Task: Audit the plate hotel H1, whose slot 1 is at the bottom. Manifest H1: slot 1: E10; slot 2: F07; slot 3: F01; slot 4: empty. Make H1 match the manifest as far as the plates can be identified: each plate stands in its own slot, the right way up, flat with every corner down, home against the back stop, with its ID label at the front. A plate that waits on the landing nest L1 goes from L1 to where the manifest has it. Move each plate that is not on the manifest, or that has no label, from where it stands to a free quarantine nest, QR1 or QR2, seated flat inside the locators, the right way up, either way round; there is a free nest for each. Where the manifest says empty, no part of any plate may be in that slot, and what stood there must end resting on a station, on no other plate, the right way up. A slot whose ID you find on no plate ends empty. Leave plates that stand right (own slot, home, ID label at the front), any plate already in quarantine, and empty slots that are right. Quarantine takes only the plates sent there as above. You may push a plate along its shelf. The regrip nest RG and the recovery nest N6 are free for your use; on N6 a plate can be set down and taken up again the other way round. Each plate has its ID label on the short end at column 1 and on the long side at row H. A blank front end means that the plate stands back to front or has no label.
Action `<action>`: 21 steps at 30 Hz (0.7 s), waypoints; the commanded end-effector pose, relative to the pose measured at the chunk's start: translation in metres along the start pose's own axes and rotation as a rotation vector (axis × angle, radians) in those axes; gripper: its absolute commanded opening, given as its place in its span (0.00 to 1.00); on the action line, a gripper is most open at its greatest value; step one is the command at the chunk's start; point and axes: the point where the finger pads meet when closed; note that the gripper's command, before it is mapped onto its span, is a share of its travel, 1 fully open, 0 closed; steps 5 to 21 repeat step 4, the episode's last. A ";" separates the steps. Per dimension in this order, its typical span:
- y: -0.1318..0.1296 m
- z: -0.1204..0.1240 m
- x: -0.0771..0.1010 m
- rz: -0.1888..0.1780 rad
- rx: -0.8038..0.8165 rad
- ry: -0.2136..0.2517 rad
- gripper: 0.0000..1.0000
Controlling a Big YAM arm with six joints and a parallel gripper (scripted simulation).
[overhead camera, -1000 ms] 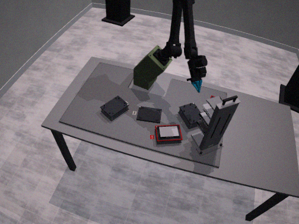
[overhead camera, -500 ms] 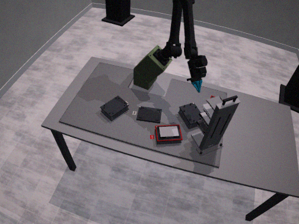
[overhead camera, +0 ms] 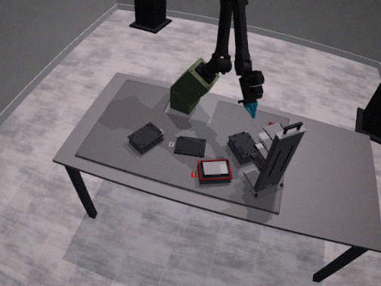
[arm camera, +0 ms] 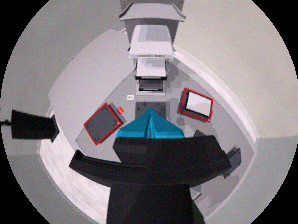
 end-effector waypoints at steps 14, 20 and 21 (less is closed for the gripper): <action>0.004 -0.018 0.002 -0.005 0.000 -0.038 0.00; 0.004 -0.018 0.002 -0.005 0.000 -0.038 0.00; 0.004 -0.018 0.002 -0.005 0.000 -0.038 0.00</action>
Point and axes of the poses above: the point where the finger pads meet when closed, its own x axis back along the fingers, its own y axis across the jaws, z = x × y, and after that the axes turned 5 degrees about x, right-handed
